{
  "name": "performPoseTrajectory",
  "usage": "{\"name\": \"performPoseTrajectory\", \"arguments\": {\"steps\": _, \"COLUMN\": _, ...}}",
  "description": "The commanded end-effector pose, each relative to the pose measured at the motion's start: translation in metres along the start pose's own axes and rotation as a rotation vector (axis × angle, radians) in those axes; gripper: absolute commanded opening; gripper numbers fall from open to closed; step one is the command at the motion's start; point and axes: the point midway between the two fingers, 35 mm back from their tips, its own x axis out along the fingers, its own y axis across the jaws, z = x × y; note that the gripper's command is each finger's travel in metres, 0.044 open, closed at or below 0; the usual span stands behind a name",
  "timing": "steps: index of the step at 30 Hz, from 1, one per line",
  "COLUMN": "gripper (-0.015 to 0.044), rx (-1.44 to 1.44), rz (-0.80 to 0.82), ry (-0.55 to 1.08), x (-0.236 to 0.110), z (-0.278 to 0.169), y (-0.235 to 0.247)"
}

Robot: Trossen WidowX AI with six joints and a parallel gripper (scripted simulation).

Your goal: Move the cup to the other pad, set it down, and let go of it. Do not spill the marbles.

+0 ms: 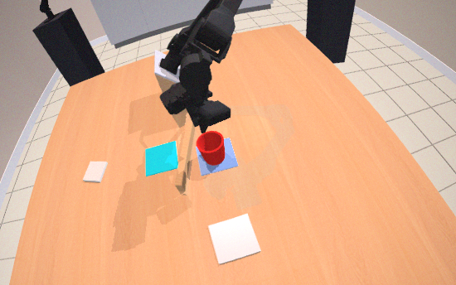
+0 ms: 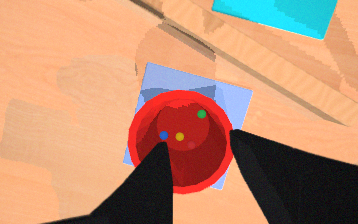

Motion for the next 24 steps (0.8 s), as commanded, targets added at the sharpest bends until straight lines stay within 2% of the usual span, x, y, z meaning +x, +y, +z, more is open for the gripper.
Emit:
{"name": "performPoseTrajectory", "arguments": {"steps": 1, "gripper": 0.0148, "rx": 0.419, "rz": -0.142, "ry": 0.21, "x": 0.015, "z": -0.017, "y": -0.017}}
{"name": "performPoseTrajectory", "arguments": {"steps": 12, "gripper": 0.0148, "rx": 0.419, "rz": -0.142, "ry": 0.21, "x": 0.015, "z": -0.021, "y": -0.016}}
{"name": "performPoseTrajectory", "arguments": {"steps": 24, "gripper": 0.0148, "rx": 0.419, "rz": -0.142, "ry": 0.207, "x": 0.033, "z": -0.023, "y": -0.017}}
